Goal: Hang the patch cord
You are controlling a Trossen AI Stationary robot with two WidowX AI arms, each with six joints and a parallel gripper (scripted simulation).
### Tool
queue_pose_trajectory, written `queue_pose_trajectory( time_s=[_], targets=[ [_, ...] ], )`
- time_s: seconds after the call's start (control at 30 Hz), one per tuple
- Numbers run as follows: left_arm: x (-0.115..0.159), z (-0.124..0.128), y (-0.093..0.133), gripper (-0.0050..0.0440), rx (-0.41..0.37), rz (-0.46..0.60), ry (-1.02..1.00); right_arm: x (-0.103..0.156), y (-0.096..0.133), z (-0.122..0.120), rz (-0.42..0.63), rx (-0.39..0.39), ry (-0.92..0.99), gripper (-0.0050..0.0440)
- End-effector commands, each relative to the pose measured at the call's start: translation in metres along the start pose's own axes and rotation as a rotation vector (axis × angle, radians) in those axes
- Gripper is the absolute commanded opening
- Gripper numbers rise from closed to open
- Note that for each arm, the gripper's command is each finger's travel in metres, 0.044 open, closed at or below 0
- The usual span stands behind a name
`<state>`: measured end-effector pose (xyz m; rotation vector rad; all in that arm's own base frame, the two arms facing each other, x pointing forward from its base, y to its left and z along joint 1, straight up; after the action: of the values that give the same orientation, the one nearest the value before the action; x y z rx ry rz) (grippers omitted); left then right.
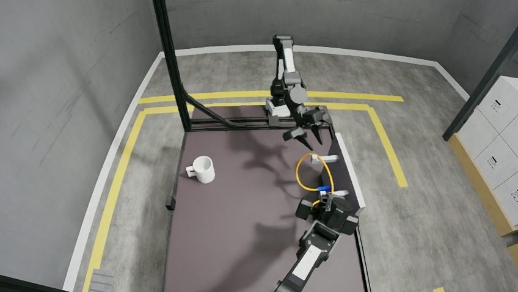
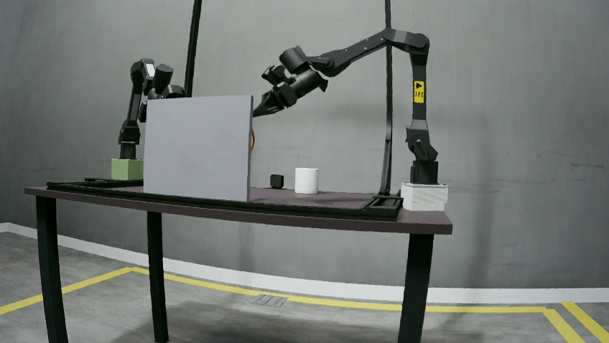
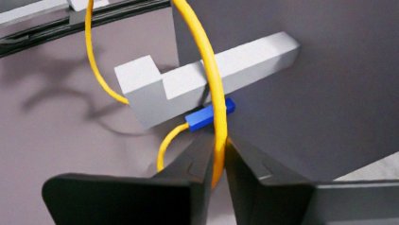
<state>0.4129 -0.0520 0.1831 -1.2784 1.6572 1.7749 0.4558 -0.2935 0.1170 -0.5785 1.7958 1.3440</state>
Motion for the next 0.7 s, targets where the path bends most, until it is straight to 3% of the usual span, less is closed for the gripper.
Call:
queue_pose_trajectory(
  time_s=[0.0,0.23,0.67],
  targets=[
    [-0.014,-0.005,0.014,0.022,0.014,-0.032,0.019,-0.011,0.006,-0.002,-0.026,0.008,0.005,0.0025],
    [-0.018,-0.014,0.03,0.022,0.015,-0.029,0.02,-0.011,0.006,-0.002,-0.026,0.008,0.005,0.0025],
    [-0.032,-0.035,0.094,0.022,0.017,-0.026,0.023,-0.011,0.006,-0.002,-0.026,0.008,0.005,0.0025]
  ],
)
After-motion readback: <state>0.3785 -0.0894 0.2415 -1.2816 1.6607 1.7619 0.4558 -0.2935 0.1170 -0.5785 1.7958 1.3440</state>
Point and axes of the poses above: on each arm, the point midway between the two fingers, 35 mm back from their tips, its own y axis back along the fingers, its own z axis across the jaws, x = y × z, the point moved 1 cm from there along y, back along the fingers, and after that the axes turned 8 degrees about y, right-handed, at the moved point
